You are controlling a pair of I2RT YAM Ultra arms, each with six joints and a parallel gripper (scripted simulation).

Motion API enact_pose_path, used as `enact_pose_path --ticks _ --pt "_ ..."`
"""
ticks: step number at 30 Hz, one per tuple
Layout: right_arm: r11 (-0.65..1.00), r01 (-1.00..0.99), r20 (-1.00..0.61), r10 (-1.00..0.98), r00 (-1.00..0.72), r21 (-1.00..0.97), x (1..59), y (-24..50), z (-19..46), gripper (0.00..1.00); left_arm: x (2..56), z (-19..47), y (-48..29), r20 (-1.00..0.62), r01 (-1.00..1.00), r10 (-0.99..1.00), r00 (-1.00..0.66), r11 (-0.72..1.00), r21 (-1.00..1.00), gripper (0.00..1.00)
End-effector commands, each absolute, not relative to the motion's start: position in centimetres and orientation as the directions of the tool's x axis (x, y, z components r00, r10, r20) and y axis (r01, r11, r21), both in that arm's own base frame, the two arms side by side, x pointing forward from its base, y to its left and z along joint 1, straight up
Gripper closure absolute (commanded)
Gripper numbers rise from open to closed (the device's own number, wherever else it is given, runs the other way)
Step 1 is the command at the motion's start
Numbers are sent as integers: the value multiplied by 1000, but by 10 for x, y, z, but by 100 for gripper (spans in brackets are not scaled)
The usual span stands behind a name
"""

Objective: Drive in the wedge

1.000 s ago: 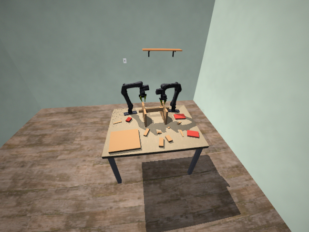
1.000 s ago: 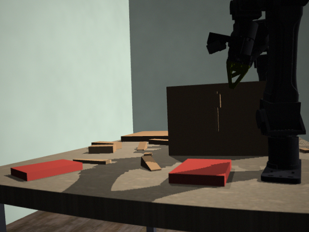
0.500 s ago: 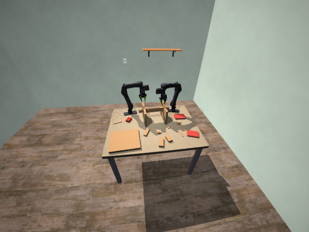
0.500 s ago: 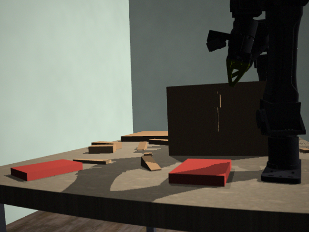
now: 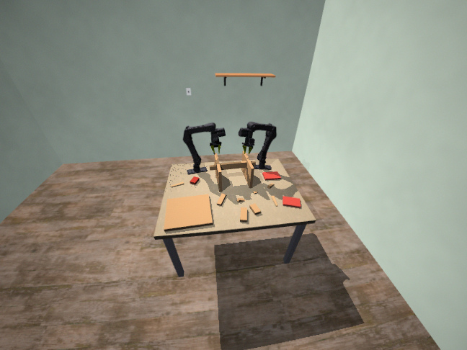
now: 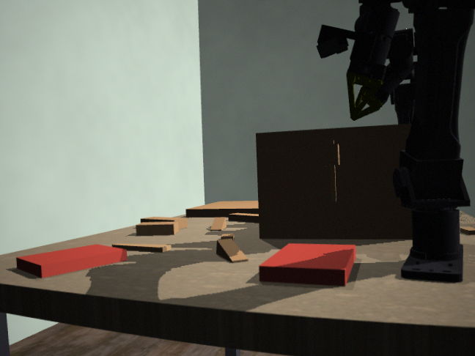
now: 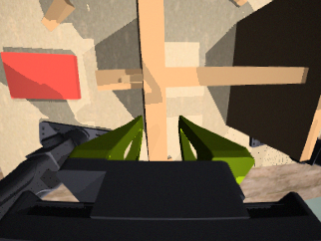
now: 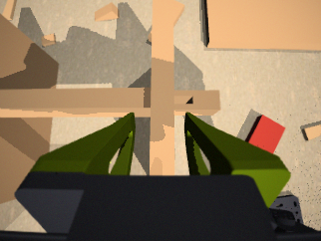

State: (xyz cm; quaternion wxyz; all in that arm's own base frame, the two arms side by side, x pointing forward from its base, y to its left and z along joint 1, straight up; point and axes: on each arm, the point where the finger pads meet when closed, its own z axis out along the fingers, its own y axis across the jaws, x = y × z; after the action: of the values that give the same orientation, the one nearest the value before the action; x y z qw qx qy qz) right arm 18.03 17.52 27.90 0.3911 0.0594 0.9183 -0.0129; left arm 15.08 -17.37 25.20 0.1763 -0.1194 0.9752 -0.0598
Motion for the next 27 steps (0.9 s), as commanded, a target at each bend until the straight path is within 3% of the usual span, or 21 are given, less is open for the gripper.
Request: enact_pose_path --ticks 1,3,16,27 --pt "992 123 -724 97 -683 16 183 168 276 61 158 242 -174 -337 -205 -239 -911 970 -134 61" --pt "992 117 -716 118 -688 51 186 174 280 61 160 261 -178 -350 -188 -259 -900 956 -223 61" --pt "986 99 -688 166 -707 136 215 182 272 61 201 265 -191 -421 -112 -254 -871 936 -334 61" --pt "963 32 -723 221 -655 266 274 178 285 61 272 293 -184 -609 35 -261 -749 902 -430 61"
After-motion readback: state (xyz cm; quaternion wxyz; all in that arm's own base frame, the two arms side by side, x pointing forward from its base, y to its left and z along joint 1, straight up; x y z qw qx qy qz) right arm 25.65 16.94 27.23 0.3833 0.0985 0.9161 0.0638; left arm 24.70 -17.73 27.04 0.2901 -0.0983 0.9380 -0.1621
